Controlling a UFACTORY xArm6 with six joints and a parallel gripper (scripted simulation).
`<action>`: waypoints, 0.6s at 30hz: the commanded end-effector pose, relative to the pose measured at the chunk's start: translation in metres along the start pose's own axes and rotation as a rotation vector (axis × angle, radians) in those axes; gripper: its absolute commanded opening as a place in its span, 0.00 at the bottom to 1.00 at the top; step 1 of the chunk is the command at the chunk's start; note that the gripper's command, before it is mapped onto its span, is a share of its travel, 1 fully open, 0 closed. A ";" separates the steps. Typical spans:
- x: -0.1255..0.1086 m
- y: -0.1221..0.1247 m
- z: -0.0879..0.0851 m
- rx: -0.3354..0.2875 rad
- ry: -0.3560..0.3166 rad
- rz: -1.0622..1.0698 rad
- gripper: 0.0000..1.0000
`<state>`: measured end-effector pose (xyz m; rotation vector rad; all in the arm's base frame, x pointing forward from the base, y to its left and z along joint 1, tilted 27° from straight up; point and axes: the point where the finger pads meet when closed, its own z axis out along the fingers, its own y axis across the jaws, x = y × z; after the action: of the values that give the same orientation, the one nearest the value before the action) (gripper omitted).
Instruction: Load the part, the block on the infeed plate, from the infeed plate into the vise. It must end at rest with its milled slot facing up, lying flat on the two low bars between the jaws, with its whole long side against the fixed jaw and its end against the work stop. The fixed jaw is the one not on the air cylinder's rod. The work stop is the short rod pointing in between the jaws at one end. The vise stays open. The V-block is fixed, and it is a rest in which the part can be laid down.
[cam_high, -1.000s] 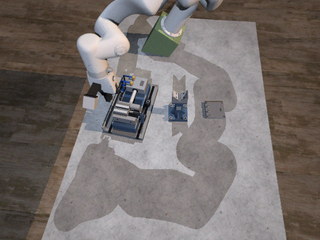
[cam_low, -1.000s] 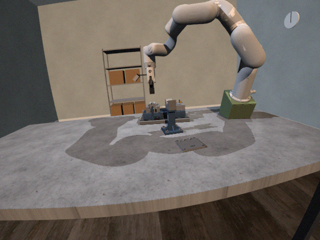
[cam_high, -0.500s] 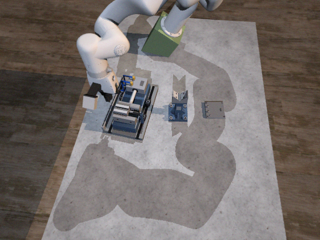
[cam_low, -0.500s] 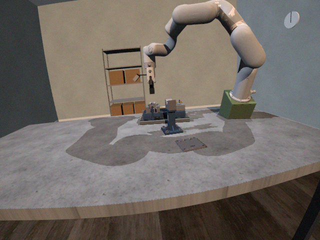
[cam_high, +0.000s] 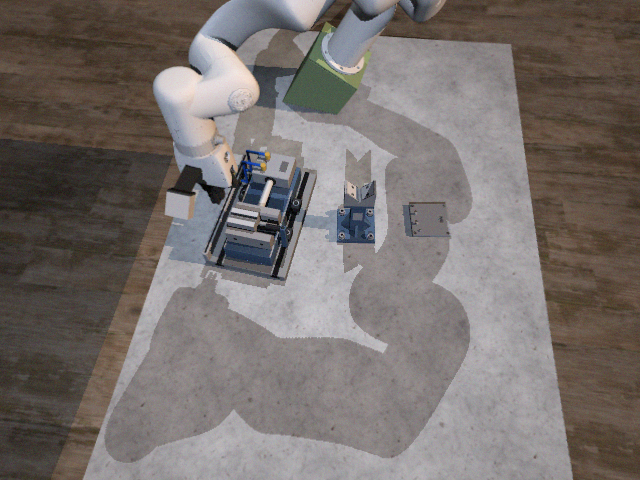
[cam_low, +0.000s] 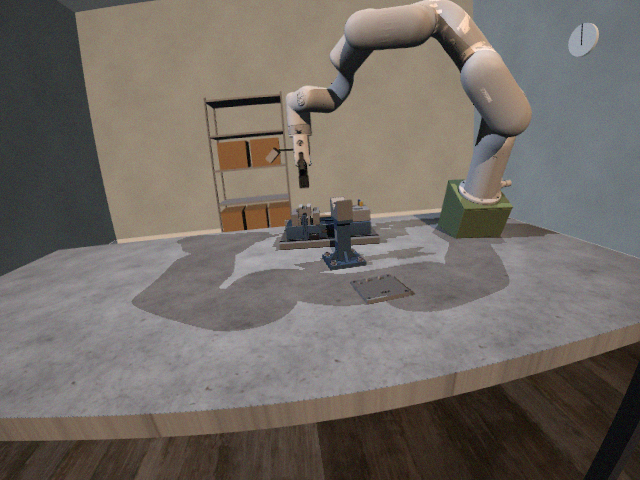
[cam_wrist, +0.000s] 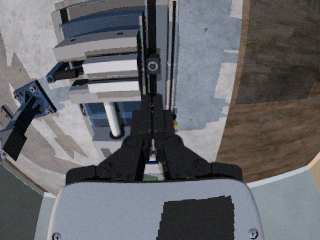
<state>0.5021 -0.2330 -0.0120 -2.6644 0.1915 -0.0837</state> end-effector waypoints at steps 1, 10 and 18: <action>0.001 0.000 -0.002 -0.002 0.004 -0.001 0.00; 0.001 0.000 0.003 -0.002 0.004 -0.001 0.00; 0.002 0.000 0.009 -0.002 0.004 -0.001 0.00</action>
<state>0.5030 -0.2295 -0.0191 -2.6646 0.1915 -0.0842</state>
